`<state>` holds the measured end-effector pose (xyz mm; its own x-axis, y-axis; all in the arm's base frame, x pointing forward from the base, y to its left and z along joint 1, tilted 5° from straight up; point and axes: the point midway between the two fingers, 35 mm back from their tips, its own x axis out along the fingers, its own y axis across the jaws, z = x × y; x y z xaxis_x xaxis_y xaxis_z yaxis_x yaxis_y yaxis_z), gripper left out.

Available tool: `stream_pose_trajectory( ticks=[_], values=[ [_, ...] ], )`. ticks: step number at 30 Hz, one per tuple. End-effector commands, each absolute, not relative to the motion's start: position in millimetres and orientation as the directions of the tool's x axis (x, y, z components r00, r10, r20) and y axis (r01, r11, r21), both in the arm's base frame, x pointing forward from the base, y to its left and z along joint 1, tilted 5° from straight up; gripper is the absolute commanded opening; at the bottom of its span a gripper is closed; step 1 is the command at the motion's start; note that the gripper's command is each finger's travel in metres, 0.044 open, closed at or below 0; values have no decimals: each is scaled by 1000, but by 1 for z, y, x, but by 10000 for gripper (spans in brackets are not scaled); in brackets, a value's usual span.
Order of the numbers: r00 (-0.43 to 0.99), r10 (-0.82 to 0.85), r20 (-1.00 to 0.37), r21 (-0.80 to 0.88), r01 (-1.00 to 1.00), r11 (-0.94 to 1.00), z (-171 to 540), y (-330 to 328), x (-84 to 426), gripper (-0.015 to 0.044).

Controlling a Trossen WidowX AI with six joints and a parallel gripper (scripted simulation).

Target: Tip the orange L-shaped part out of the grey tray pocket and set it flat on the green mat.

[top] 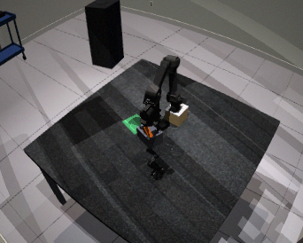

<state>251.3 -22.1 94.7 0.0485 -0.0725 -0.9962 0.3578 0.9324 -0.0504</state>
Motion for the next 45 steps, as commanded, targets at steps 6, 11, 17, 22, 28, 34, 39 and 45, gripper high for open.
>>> stream_pose_trajectory(
  ticks=[6,11,17,22,28,34,39,45],
  values=[
    [51,-76,-996,-87,-247,965,98,-53,243,280],
    [52,-80,-995,-95,-603,792,100,-71,236,280],
    [52,-84,-995,-87,-865,495,103,-89,227,280],
    [52,-84,-995,-85,-882,463,103,-90,227,280],
    [52,-84,-995,-85,-882,463,103,-90,227,280],
    [52,-84,-995,-85,-882,463,96,-91,227,280],
    [52,-85,-995,-85,-882,463,73,-93,228,280],
    [51,-85,-995,-85,-882,463,69,-93,228,280]
  ],
)
